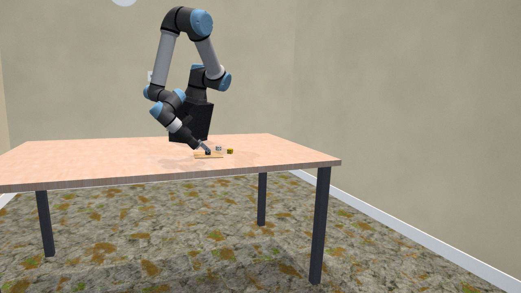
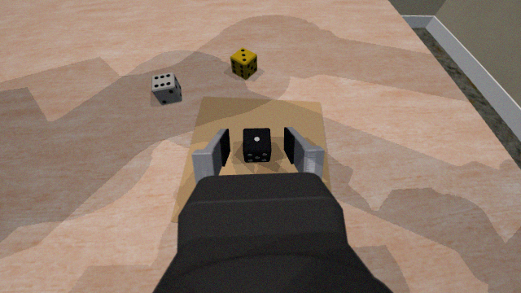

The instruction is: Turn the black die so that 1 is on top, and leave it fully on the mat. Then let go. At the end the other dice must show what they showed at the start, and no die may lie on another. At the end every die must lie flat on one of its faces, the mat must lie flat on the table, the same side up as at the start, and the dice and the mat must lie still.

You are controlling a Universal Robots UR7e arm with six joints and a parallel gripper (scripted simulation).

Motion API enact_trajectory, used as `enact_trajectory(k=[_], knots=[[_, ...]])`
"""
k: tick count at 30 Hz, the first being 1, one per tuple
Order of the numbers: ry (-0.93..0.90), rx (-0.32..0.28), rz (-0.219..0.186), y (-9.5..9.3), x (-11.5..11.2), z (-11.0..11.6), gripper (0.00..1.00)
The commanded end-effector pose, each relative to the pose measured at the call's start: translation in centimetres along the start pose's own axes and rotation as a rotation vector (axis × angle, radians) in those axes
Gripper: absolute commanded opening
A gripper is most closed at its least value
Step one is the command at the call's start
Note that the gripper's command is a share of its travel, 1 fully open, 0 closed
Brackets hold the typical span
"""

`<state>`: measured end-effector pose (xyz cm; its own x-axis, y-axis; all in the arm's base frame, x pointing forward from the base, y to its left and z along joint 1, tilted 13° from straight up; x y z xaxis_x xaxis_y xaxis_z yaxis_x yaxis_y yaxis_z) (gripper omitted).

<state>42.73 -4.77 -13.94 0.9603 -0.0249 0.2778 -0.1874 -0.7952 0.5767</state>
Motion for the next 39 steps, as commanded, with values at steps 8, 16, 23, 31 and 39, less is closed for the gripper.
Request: enact_trajectory(k=[8,16,23,31,39], knots=[[0.001,-0.001,0.001,2.1,0.4,-2.0,1.00],[0.001,-0.001,0.001,3.8,0.6,-3.7,1.00],[0.001,-0.001,0.001,4.3,0.7,-4.2,1.00],[0.001,-0.007,-0.001,4.3,0.7,-4.2,1.00],[0.002,-0.094,-0.024,4.1,0.7,-4.6,1.00]])
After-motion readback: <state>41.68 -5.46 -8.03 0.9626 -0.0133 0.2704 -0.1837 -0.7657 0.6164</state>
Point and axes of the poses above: the point where the finger pads meet when closed, its own y axis back along the fingers, its own x axis across the jaws, z = x × y, the point moved 3 cm from there along y, back along the fingers, and after that the axes turned 9 degrees about y, right-handed, at the moved point
